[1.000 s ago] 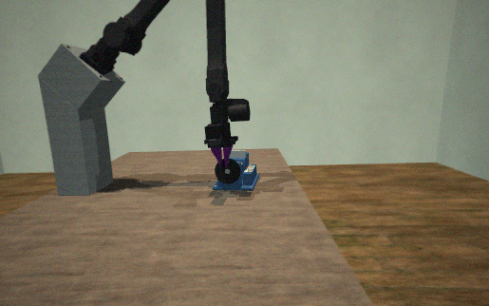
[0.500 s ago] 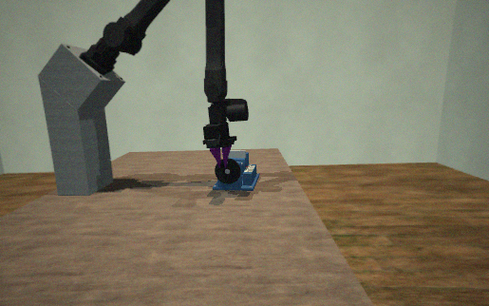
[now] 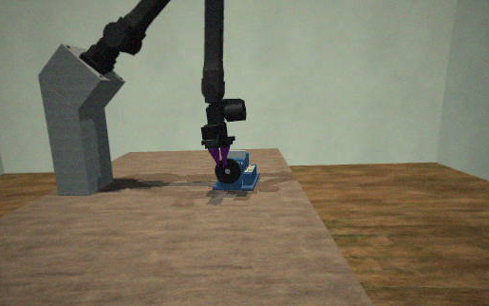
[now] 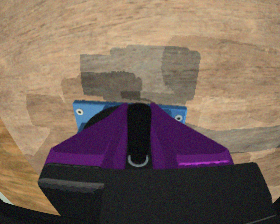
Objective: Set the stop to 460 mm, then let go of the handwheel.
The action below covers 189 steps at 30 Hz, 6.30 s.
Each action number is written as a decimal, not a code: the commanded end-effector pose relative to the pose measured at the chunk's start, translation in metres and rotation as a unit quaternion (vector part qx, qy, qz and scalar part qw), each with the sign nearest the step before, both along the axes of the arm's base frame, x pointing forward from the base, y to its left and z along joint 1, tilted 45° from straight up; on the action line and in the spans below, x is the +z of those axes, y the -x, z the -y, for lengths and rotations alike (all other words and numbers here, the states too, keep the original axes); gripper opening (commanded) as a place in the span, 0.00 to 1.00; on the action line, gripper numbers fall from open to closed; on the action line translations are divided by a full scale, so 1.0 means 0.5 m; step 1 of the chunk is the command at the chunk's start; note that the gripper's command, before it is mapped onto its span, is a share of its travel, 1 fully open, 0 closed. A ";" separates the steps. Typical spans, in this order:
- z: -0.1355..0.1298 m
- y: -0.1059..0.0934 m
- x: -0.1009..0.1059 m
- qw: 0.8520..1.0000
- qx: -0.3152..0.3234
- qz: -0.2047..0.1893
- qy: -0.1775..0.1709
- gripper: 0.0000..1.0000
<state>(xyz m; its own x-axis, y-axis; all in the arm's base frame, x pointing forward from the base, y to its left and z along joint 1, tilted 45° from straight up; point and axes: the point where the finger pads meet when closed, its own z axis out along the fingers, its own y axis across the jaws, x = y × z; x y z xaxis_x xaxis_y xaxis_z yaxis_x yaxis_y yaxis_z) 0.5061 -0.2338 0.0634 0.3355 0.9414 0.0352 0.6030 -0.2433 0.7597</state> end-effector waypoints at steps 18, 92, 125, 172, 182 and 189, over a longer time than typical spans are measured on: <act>-0.033 0.066 -0.136 0.998 0.001 -0.054 -0.025 0.06; 0.048 -0.174 0.028 1.000 0.001 -0.018 -0.013 0.06; 0.056 -0.169 0.087 1.000 0.000 -0.014 -0.011 0.06; 0.008 0.022 0.071 0.999 -0.005 -0.031 -0.015 0.06; 0.006 0.023 0.034 1.000 -0.006 -0.021 -0.011 0.06; -0.009 0.043 -0.044 0.999 -0.004 -0.047 -0.025 0.06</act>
<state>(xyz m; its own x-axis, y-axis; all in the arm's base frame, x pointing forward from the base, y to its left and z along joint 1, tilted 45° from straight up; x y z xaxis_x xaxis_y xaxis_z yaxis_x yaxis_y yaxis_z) 0.5102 -0.2356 0.0700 0.3360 0.9411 0.0379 0.6251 -0.2529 0.7384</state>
